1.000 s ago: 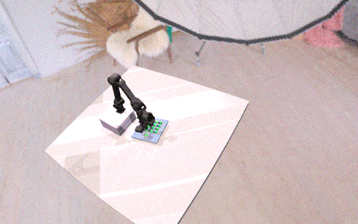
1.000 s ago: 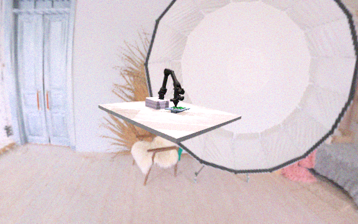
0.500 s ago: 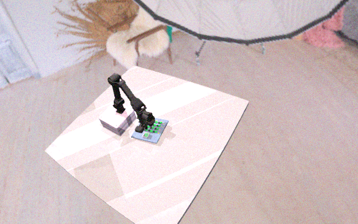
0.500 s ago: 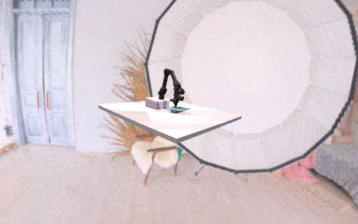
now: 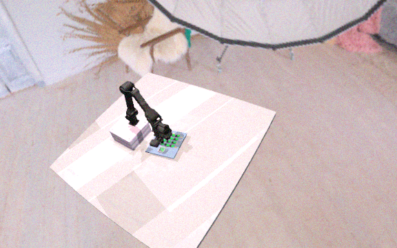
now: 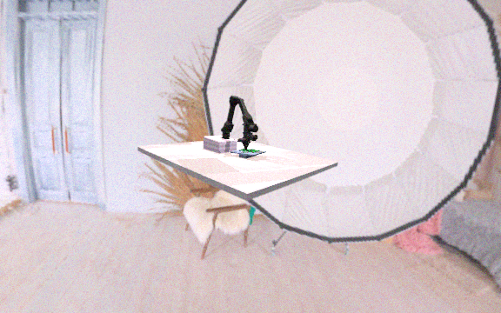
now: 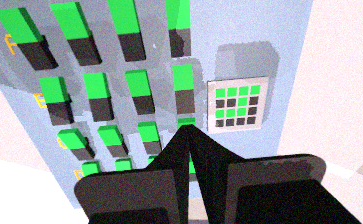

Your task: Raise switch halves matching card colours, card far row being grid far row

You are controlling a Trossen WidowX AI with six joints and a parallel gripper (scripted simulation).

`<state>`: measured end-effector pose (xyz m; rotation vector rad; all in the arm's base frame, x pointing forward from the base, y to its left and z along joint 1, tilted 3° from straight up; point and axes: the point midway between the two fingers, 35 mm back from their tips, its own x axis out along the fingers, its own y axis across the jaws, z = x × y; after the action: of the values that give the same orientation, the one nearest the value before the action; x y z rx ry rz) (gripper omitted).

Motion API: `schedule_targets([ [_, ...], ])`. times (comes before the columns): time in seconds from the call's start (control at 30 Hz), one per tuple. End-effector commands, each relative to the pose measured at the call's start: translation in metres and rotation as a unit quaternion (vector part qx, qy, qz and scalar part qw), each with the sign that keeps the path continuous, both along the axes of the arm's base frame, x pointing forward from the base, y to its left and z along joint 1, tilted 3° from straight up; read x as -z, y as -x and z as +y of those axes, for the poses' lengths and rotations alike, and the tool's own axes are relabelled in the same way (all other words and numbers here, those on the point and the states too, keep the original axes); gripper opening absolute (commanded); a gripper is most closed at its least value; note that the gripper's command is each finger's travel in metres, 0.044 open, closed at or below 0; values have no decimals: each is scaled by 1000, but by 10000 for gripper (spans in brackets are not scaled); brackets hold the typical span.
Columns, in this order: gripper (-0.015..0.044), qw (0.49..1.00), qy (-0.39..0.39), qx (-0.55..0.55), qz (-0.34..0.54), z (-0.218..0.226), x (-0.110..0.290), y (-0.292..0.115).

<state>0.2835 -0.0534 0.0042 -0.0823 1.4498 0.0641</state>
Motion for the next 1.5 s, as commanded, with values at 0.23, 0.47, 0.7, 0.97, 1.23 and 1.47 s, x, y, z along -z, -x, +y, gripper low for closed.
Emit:
schedule_targets([
  [0.23,0,1000,1,-1,1,0,2,1],
  [0.47,0,1000,1,-1,1,0,3,1],
  [0.7,0,1000,1,-1,1,0,4,0],
  [0.97,0,1000,1,-1,1,0,5,0],
  [1.23,0,1000,1,-1,1,0,6,0],
  [1.47,0,1000,0,0,-1,0,3,-1],
])
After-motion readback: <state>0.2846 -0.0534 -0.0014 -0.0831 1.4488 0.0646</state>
